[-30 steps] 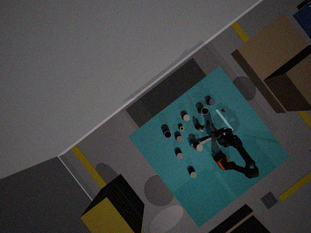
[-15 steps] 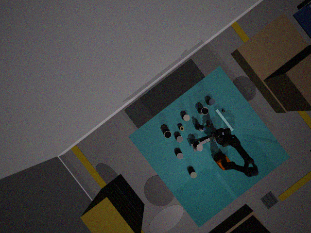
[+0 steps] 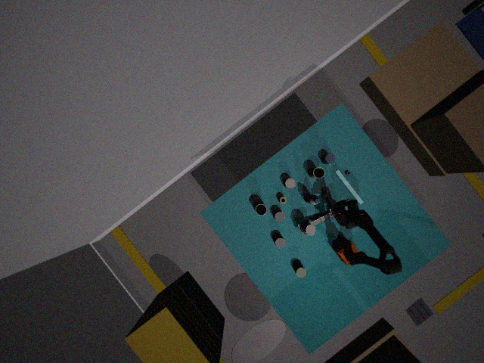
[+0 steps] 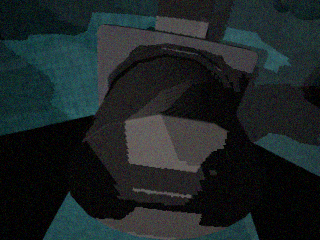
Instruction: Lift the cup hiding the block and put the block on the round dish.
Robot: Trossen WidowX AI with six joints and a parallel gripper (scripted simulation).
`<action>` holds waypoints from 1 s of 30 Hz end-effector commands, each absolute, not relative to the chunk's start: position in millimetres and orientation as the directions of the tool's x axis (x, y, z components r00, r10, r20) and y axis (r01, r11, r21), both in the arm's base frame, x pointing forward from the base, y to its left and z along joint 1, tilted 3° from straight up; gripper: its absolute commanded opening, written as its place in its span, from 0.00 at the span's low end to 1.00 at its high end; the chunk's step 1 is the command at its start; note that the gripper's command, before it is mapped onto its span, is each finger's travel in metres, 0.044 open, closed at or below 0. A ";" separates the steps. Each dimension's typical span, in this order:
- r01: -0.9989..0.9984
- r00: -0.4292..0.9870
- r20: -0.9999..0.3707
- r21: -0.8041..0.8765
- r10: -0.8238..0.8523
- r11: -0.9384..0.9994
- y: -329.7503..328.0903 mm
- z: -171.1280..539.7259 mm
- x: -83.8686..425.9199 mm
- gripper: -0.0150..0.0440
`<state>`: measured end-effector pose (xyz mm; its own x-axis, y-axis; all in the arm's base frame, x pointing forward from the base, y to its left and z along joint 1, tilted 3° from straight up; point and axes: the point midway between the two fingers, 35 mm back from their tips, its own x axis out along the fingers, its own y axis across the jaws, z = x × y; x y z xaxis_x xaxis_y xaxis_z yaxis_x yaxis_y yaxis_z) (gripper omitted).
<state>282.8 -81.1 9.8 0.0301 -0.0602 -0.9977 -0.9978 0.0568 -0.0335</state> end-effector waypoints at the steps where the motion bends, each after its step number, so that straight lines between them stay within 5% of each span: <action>1: -0.998 0.024 -0.998 -0.026 -0.053 0.053 -79.8 7.3 280.8 0.86; 8: -0.998 0.024 -0.998 -0.026 -0.053 0.053 -79.8 7.3 280.8 0.79; 20: -0.998 0.024 -0.998 -0.027 -0.053 0.053 -79.9 17.2 283.1 0.25; 30: -0.998 0.024 -0.998 -0.027 -0.053 0.053 -79.9 29.2 285.3 0.25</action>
